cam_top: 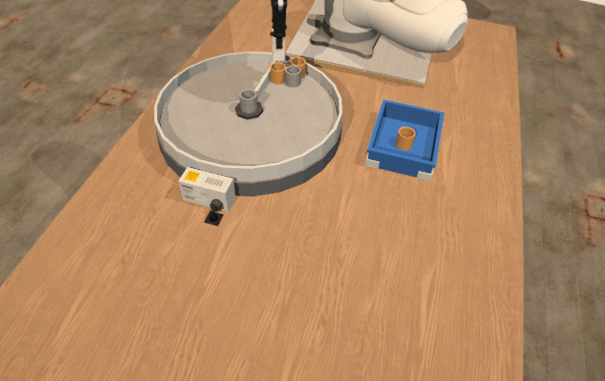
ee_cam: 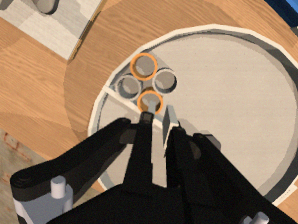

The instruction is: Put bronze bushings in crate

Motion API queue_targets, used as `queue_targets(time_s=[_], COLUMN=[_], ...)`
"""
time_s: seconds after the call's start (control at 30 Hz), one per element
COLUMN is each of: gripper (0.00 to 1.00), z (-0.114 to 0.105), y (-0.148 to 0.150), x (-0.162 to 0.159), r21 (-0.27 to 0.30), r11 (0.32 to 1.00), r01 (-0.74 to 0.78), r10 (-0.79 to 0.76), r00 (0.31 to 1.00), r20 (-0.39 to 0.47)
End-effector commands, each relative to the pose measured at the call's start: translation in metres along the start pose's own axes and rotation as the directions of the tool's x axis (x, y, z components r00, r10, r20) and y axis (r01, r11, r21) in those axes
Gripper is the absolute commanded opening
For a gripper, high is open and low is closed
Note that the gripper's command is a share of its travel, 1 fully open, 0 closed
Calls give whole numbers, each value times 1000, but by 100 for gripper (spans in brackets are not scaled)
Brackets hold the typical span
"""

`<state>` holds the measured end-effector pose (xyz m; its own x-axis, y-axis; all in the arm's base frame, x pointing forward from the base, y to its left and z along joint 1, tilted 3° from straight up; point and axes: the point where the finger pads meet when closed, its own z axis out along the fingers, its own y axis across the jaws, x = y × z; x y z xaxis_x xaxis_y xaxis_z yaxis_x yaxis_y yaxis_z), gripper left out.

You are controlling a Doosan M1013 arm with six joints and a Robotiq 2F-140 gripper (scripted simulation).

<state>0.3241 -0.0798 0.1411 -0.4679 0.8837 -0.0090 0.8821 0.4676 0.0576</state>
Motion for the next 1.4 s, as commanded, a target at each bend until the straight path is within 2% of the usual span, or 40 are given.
queue_targets(time_s=[0.0,0.63,0.93,1.37], gripper=[10,10,10,10], z=[0,0,23,23], y=[0,0,0,0], x=[0,0,0,0], r21=[0,0,0,0], r11=[1000,1000,1000,1000], r01=[0,0,0,0], r10=[0,0,0,0], r00=[1000,1000,1000,1000], r20=[0,0,0,0])
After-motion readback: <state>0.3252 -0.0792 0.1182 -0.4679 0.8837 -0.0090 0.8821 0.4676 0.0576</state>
